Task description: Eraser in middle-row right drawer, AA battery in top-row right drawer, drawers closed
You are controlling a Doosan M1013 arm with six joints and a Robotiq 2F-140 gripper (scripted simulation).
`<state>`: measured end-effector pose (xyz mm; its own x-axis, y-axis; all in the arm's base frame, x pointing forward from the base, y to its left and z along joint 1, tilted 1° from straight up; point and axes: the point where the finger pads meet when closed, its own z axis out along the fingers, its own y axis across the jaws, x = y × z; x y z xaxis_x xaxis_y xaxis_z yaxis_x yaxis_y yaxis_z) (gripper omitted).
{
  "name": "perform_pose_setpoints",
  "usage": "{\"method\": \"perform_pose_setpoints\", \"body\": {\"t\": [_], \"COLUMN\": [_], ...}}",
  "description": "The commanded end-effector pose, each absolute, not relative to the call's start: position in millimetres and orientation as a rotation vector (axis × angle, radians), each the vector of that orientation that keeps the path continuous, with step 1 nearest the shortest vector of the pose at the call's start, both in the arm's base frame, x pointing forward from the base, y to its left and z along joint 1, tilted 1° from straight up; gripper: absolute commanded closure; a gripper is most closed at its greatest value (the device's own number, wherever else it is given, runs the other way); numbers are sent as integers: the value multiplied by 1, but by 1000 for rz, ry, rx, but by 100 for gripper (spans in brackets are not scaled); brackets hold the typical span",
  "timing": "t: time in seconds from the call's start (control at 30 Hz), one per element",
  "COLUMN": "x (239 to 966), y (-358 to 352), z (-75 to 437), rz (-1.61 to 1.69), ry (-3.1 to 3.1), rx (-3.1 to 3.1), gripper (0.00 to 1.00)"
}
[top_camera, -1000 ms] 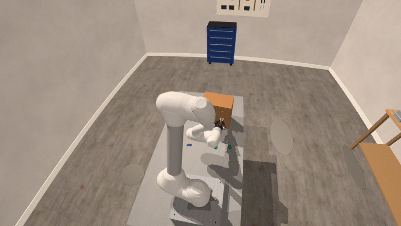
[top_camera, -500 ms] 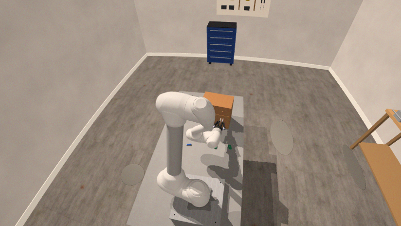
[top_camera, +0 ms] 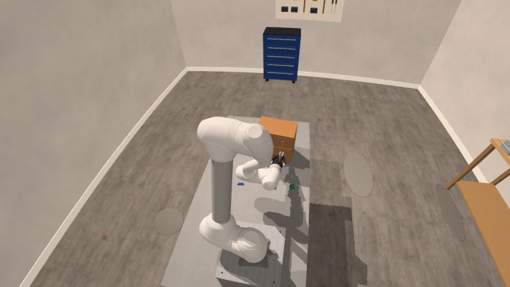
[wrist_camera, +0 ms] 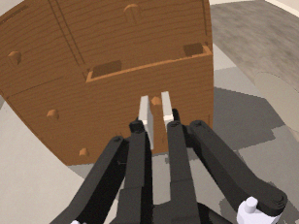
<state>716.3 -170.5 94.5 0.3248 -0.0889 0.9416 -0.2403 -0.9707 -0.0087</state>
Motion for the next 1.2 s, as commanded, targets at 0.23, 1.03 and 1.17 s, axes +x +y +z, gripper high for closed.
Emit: {"method": "perform_pose_setpoints", "body": {"t": [0.23, 1.03, 1.17], "x": [702, 677, 675], "y": [-167, -161, -160], "z": [95, 94, 94], "rz": [1726, 1726, 1726], "ry": [-306, -306, -306], "rx": [2446, 2446, 2446], "gripper": [92, 92, 92]}}
